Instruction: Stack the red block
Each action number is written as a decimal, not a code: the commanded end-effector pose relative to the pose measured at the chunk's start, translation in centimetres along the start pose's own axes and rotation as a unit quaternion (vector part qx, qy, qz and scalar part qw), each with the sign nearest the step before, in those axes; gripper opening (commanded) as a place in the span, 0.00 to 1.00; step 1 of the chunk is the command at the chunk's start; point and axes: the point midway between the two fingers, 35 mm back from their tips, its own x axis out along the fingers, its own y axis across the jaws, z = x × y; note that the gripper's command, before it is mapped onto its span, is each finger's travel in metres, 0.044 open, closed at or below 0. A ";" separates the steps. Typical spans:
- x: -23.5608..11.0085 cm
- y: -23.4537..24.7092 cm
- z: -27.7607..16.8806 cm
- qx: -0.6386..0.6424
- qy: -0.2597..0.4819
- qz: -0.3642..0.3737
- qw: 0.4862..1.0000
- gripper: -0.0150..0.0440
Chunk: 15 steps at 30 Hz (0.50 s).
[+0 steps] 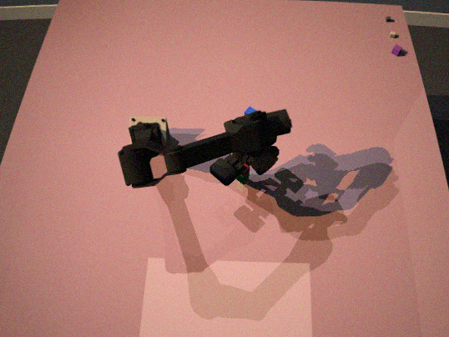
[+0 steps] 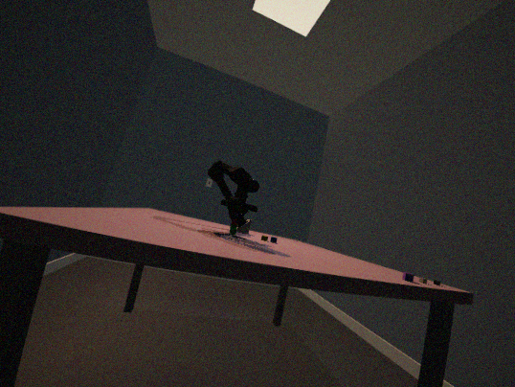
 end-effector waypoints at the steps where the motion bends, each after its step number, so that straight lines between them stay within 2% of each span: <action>1: 0.0 0.0 0.1 -0.001 -0.002 -0.001 1.000 0.25; 5: -0.2 0.0 0.1 -0.001 -0.002 -0.001 1.000 0.25; 15: 0.0 0.0 0.0 0.000 0.000 0.000 1.000 0.70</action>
